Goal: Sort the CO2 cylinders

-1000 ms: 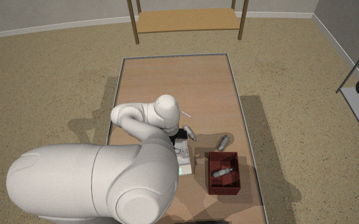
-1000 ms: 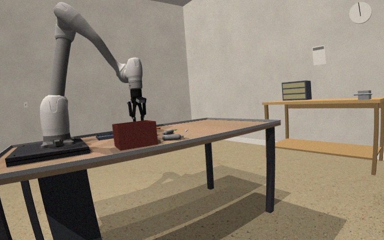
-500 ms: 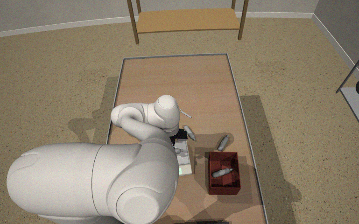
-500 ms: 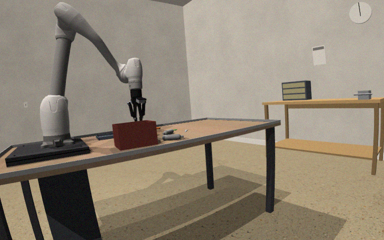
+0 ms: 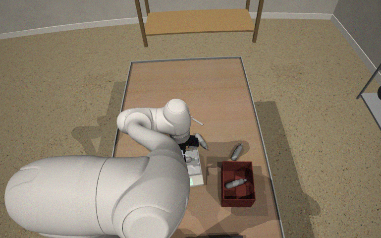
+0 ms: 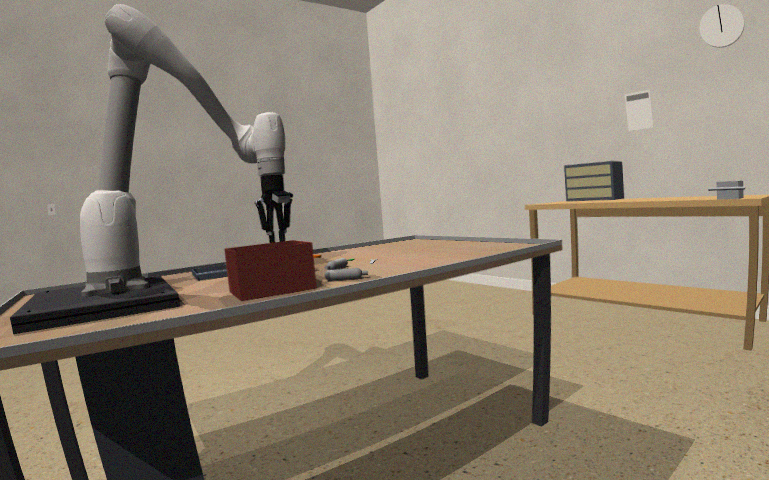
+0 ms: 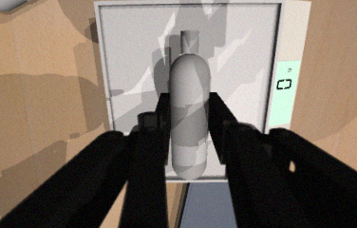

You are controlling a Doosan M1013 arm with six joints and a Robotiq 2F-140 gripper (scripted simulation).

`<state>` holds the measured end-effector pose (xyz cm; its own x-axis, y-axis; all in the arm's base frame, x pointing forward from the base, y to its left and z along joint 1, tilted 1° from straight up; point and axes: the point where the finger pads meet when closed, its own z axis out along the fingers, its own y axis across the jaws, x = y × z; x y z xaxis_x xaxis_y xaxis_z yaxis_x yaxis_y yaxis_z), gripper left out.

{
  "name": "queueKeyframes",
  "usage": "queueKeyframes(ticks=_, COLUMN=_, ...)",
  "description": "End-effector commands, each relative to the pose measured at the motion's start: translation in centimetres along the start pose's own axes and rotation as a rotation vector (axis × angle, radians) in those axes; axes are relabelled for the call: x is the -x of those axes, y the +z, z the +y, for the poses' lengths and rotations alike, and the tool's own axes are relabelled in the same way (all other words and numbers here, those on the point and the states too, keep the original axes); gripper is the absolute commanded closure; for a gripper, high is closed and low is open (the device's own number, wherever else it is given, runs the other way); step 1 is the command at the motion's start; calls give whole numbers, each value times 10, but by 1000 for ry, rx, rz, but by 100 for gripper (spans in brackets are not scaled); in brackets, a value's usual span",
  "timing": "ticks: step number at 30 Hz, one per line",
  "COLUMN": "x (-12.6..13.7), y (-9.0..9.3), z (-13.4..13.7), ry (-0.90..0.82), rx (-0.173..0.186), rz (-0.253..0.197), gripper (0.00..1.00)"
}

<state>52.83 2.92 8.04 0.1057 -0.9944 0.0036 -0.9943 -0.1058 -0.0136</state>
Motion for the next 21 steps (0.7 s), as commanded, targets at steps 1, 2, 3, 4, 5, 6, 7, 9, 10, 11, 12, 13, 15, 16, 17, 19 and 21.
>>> queueKeyframes(ticks=1, x=0, y=-15, z=0, ry=0, rx=-1, rz=0, gripper=90)
queueKeyframes(ticks=2, x=0, y=-21, z=0, ry=0, rx=-1, rz=0, gripper=90)
queueKeyframes(ticks=3, x=0, y=-27, z=0, ry=0, rx=-1, rz=0, gripper=90)
queueKeyframes(ticks=4, x=0, y=-34, z=0, ry=0, rx=-1, rz=0, gripper=90)
queueKeyframes(ticks=5, x=0, y=-41, z=0, ry=0, rx=-1, rz=0, gripper=90)
queueKeyframes(ticks=6, x=0, y=-48, z=0, ry=0, rx=-1, rz=0, gripper=90)
queueKeyframes(ticks=7, x=0, y=-54, z=0, ry=0, rx=-1, rz=0, gripper=90)
queueKeyframes(ticks=9, x=0, y=-61, z=0, ry=0, rx=-1, rz=0, gripper=90)
queueKeyframes(ticks=10, x=0, y=-61, z=0, ry=0, rx=-1, rz=0, gripper=90)
queueKeyframes(ticks=11, x=0, y=-67, z=0, ry=0, rx=-1, rz=0, gripper=90)
queueKeyframes(ticks=12, x=0, y=-73, z=0, ry=0, rx=-1, rz=0, gripper=90)
queueKeyframes(ticks=13, x=0, y=-78, z=0, ry=0, rx=-1, rz=0, gripper=90)
queueKeyframes(ticks=15, x=0, y=-87, z=0, ry=0, rx=-1, rz=0, gripper=90)
queueKeyframes(ticks=16, x=0, y=-90, z=0, ry=0, rx=-1, rz=0, gripper=90)
queueKeyframes(ticks=17, x=0, y=-93, z=0, ry=0, rx=-1, rz=0, gripper=90)
queueKeyframes(ticks=19, x=0, y=-96, z=0, ry=0, rx=-1, rz=0, gripper=90)
queueKeyframes(ticks=21, x=0, y=-97, z=0, ry=0, rx=-1, rz=0, gripper=90)
